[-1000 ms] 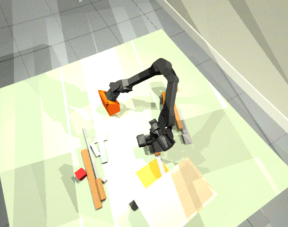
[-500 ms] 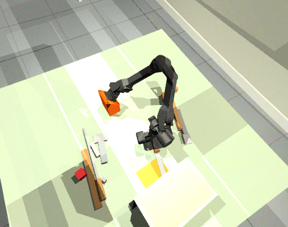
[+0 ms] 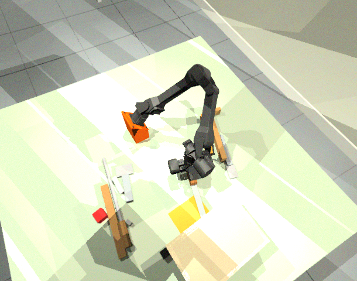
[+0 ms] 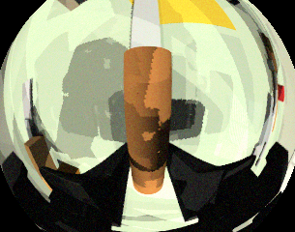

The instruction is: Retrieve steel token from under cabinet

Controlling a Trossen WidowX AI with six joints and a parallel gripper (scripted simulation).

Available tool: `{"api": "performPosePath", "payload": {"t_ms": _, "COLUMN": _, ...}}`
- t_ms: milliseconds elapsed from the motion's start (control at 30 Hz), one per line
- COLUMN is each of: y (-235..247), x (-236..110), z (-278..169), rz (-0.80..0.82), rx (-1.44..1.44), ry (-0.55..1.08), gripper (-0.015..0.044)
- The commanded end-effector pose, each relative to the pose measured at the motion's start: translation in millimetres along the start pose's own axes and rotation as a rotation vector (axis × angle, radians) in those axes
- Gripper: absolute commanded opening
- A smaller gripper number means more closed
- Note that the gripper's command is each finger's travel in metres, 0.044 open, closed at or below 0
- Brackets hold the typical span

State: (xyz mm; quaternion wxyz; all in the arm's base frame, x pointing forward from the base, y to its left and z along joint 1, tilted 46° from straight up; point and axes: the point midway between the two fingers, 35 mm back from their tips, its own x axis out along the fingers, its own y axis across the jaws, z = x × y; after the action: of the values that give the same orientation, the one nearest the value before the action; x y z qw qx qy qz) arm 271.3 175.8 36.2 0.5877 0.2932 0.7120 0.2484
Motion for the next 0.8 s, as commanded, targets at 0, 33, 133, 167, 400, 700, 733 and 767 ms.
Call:
{"api": "performPosePath", "payload": {"t_ms": 0, "y": 0, "x": 1, "z": -7, "rz": -0.001, "rx": 0.003, "ry": 0.003, "gripper": 0.0000}}
{"api": "performPosePath", "payload": {"t_ms": 33, "y": 0, "x": 1, "z": -8, "rz": -0.001, "rx": 0.003, "ry": 0.003, "gripper": 0.0000}}
{"api": "performPosePath", "payload": {"t_ms": 133, "y": 0, "x": 1, "z": -12, "rz": -0.001, "rx": 0.003, "ry": 0.003, "gripper": 0.0000}}
{"api": "performPosePath", "payload": {"t_ms": 167, "y": 0, "x": 1, "z": -13, "rz": -0.001, "rx": 0.003, "ry": 0.003, "gripper": 0.0000}}
{"api": "performPosePath", "payload": {"t_ms": 400, "y": 1, "x": 1, "z": -22, "rz": -0.001, "rx": 0.003, "ry": 0.003, "gripper": 0.0000}}
{"api": "performPosePath", "payload": {"t_ms": 700, "y": 1, "x": 1, "z": -33, "rz": -0.001, "rx": 0.004, "ry": 0.004, "gripper": 0.0000}}
{"api": "performPosePath", "payload": {"t_ms": 733, "y": 1, "x": 1, "z": -34, "rz": -0.001, "rx": 0.004, "ry": 0.004, "gripper": 0.0000}}
{"api": "performPosePath", "payload": {"t_ms": 767, "y": 1, "x": 1, "z": -35, "rz": -0.001, "rx": 0.004, "ry": 0.004, "gripper": 0.0000}}
